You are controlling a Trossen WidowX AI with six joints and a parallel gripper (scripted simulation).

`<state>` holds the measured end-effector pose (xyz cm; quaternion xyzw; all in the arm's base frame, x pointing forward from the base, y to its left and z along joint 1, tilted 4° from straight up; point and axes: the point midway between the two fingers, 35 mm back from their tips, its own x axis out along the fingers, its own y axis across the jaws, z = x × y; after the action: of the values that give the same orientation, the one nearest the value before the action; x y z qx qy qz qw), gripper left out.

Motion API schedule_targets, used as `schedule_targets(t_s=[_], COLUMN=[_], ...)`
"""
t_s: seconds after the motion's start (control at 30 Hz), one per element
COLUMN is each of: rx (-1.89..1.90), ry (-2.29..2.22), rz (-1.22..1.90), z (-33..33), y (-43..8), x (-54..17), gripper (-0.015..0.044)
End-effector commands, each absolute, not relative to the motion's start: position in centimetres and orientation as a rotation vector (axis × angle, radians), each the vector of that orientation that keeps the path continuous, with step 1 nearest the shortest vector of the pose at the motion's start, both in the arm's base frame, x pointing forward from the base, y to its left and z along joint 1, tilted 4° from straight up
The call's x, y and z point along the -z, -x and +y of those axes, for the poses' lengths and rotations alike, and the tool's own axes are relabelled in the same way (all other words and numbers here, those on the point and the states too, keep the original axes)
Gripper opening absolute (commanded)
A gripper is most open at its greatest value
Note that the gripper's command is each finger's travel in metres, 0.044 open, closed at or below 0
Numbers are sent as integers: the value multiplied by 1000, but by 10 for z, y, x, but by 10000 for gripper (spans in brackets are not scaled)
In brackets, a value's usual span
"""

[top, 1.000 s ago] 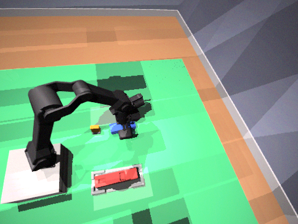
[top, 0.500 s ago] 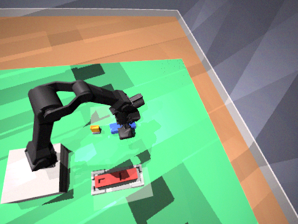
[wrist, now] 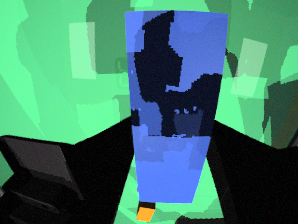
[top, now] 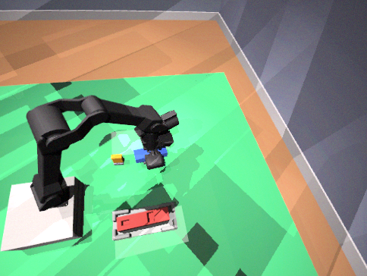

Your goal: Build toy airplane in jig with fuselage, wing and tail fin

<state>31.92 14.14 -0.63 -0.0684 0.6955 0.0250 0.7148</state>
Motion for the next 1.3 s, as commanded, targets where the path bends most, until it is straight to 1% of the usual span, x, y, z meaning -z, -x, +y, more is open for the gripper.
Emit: schedule_targets(t_s=[0.0,0.87,1.03,1.27], rx=[-59,-54,-64,-160], ry=[148,143,152,254], rz=[1525,1523,1523,1519], z=[144,147,144,122], y=[-323,-316,-316,-322], x=[-9,-92,-94,-91], gripper=[0,0,0,0])
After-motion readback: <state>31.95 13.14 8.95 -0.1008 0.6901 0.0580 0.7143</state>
